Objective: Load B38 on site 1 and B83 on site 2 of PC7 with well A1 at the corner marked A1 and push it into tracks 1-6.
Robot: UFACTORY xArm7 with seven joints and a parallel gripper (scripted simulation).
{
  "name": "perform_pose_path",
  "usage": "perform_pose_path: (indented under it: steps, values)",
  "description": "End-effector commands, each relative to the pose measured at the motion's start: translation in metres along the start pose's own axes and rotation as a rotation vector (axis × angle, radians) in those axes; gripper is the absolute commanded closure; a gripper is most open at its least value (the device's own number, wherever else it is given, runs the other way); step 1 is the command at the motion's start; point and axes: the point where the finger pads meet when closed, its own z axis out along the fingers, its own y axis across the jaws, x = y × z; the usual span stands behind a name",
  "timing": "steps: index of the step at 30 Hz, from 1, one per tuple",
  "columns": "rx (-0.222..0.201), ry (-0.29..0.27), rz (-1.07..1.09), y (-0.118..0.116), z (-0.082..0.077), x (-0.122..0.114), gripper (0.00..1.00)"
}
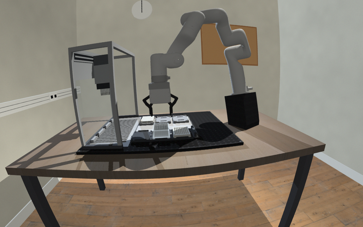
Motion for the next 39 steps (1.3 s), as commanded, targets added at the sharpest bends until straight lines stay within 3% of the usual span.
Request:
perform_pose_path:
  steps: [1, 11, 29, 39]
  values:
    - [-0.002, -0.001, 0.001, 0.003, -0.001, 0.020, 0.00]
    - [-0.002, 0.000, 0.001, 0.003, -0.001, 0.070, 0.00]
    - [-0.002, 0.000, 0.001, 0.003, -0.001, 0.071, 0.00]
    - [-0.002, 0.000, 0.001, 0.003, 0.013, 0.071, 0.00]
